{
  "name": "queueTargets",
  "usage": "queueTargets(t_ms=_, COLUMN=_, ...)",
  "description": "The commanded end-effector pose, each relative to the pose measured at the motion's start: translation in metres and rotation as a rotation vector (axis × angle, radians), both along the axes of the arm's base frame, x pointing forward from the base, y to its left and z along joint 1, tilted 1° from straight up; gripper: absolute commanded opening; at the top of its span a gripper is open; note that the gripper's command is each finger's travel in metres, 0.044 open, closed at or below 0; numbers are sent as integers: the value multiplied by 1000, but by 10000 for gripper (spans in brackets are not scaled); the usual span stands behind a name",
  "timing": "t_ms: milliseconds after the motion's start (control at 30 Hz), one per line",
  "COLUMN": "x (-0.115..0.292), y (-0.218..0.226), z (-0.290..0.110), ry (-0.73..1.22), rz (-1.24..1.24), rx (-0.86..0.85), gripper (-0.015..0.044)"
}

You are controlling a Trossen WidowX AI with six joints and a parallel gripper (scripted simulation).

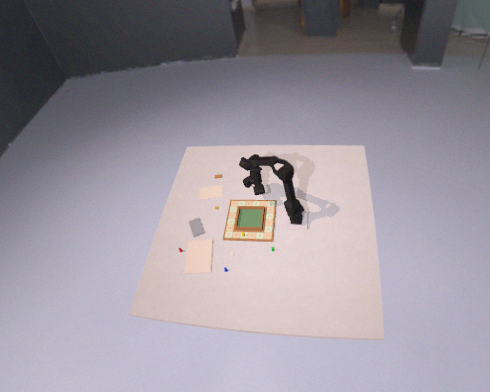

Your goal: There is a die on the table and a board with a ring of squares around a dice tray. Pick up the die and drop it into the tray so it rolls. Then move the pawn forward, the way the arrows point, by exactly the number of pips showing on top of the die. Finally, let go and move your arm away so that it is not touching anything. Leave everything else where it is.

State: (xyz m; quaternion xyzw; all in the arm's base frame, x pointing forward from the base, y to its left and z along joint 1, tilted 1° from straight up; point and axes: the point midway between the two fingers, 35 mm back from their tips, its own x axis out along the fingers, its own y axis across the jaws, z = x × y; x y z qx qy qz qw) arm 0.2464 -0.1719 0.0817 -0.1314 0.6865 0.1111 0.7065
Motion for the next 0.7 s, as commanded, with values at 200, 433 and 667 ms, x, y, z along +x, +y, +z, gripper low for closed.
queueTargets(t_ms=200, x=-6, y=-1, z=58, ry=-7, rz=3, rx=-2, gripper=0)
queueTargets(t_ms=433, x=-10, y=1, z=77, ry=-7, rz=3, rx=-2, gripper=0)
queueTargets(t_ms=667, x=2, y=25, z=72, ry=-8, rz=-38, rx=3, gripper=0)
